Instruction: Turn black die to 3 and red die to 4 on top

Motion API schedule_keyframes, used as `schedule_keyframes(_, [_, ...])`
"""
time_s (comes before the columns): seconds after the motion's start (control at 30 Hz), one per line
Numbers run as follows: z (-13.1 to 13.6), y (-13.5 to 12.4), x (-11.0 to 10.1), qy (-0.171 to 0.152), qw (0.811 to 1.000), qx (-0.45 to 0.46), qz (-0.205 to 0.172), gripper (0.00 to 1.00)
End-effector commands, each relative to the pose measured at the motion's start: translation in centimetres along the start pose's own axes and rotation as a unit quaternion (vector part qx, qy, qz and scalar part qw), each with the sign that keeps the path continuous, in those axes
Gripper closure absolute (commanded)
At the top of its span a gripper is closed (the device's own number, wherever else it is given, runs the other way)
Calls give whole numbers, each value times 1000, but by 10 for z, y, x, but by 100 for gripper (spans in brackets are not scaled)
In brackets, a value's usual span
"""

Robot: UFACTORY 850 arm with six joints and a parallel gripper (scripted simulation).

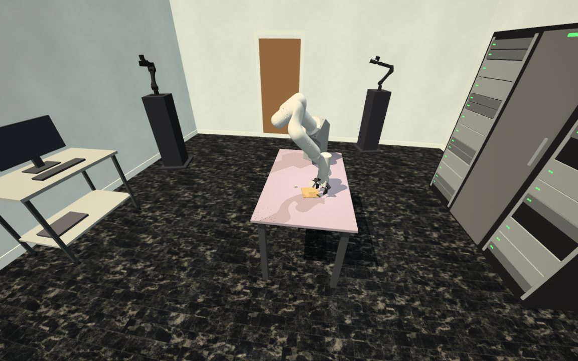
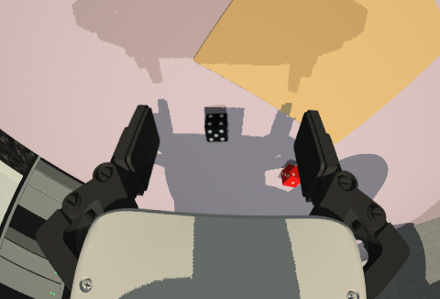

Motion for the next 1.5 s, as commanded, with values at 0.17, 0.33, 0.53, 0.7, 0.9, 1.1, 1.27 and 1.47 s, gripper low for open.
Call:
schedule_keyframes(0.17, [0, 0, -1, 0, 1000, 0, 0, 0])
schedule_keyframes(0.33, [0, 0, -8, 0, 1000, 0, 0, 0])
schedule_keyframes(0.53, [0, 0, -48, 0, 1000, 0, 0, 0])
schedule_keyframes(0.7, [0, 0, -91, 0, 1000, 0, 0, 0])
schedule_keyframes(0.9, [0, 0, -110, 0, 1000, 0, 0, 0])
schedule_keyframes(1.1, [0, 0, -114, 0, 1000, 0, 0, 0])
schedule_keyframes(1.27, [0, 0, -114, 0, 1000, 0, 0, 0])
schedule_keyframes(1.47, [0, -19, -107, 0, 1000, -27, 0, 0])
Point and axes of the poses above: the point where the finger pads meet when closed, its own x axis out along the fingers, its own z axis across the jaws, y = z × x, the point moved 8 cm from there along -x, back along the fingers, and after that the axes turned 13 degrees about x, right-handed, at the moved point
